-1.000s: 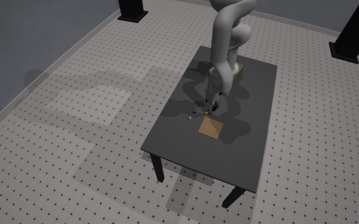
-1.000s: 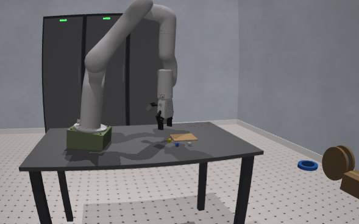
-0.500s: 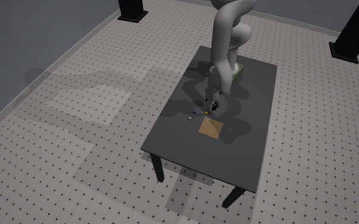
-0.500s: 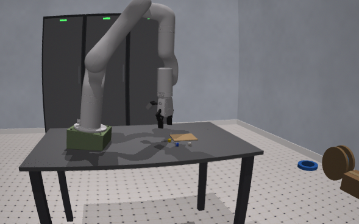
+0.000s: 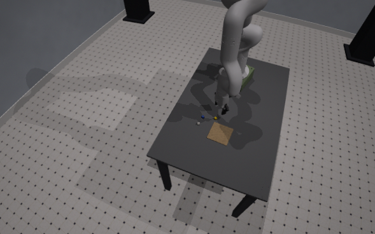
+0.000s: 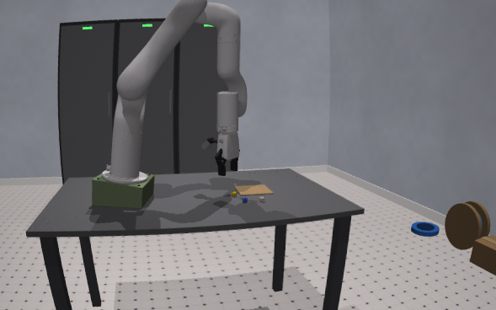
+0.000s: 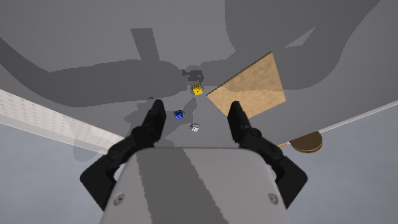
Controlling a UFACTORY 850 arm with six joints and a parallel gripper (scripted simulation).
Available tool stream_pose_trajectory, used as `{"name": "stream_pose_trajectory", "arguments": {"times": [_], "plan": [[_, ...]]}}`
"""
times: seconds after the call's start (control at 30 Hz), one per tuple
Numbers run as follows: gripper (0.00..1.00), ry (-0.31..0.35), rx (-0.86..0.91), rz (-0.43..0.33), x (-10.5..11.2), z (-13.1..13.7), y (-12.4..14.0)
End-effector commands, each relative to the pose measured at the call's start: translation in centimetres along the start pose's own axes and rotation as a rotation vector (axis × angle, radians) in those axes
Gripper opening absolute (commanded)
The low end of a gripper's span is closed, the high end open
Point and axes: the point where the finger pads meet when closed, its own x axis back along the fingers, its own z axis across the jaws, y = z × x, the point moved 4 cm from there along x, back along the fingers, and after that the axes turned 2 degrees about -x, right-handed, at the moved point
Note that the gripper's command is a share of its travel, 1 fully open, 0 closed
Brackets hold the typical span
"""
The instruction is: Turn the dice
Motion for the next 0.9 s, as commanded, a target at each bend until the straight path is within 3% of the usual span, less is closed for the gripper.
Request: {"name": "stream_pose_trajectory", "arguments": {"times": [0.0,0.87], "plan": [[1.0,-0.025,0.0,-0.001,0.4,0.2,0.1],[1.0,-0.025,0.0,-0.001,3.2,0.3,0.1]]}}
